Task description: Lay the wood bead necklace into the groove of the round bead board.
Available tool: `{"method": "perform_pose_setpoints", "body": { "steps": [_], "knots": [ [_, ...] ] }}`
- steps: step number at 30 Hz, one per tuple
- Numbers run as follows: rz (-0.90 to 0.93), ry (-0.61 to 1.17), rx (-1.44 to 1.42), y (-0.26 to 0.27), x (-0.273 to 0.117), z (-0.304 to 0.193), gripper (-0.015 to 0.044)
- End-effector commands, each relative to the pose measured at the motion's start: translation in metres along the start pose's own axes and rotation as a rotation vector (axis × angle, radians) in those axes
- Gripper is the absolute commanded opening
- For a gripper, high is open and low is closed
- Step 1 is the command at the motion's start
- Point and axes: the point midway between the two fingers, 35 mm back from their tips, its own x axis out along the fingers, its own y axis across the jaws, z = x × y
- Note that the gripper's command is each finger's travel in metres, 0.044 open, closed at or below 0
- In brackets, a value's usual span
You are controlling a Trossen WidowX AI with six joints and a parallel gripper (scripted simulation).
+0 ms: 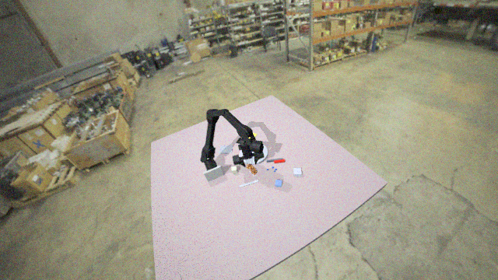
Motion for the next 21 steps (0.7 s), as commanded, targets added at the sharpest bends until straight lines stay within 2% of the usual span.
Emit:
{"method": "perform_pose_setpoints", "body": {
  "steps": [1, 21],
  "knots": [
    [0.000, 0.000, 0.000, 0.000, 0.000, 0.000, 0.0310],
    [0.004, -0.007, 0.002, 0.001, 0.028, 0.001, 0.0310]
  ]
}}
